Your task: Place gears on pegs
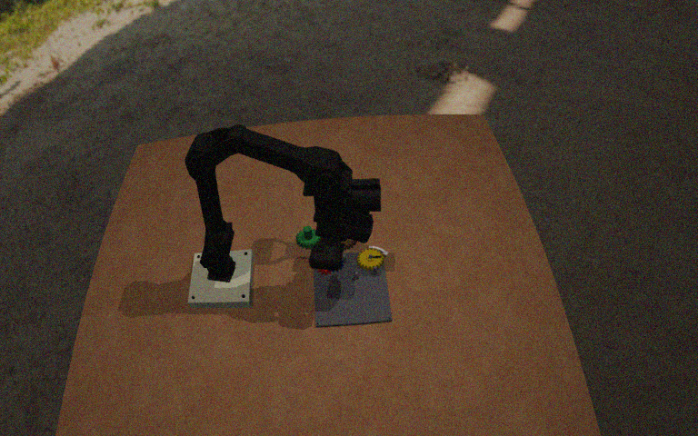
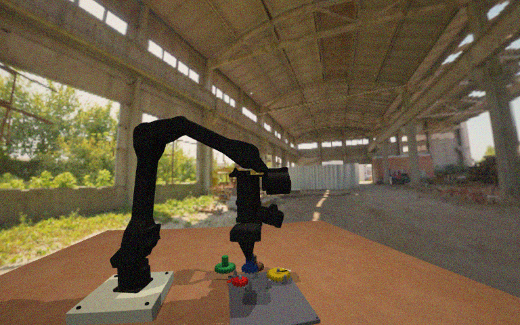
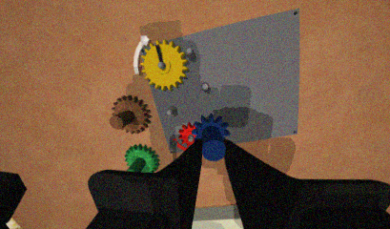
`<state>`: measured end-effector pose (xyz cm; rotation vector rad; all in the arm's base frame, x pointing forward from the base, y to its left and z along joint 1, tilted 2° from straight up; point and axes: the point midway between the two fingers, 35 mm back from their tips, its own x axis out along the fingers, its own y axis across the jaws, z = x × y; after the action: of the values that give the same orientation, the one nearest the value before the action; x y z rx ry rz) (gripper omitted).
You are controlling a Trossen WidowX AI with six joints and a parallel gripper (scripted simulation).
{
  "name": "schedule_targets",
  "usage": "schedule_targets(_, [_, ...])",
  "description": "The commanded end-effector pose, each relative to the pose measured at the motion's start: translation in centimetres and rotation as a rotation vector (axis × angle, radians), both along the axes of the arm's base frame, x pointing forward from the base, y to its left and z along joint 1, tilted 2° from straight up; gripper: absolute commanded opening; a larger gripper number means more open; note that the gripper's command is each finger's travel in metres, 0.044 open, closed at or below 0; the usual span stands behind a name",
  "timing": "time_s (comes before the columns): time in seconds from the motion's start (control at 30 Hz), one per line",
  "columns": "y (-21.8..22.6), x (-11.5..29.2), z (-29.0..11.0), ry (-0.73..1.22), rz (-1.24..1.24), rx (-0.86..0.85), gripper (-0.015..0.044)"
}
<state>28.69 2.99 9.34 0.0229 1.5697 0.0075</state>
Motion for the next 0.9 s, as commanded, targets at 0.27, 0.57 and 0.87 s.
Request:
schedule_targets(0.27, [-0.1,-0.1,-1.9,0.002,0.145,-0.006,0.0000])
schedule_targets(0.57, [-0.1,-0.1,-3.0,0.004,0.006,-0.006,0.0000])
schedule_targets(0.87, [-0.1,-0.2,-4.1,0.008,-0.233,-0.006,0.0000])
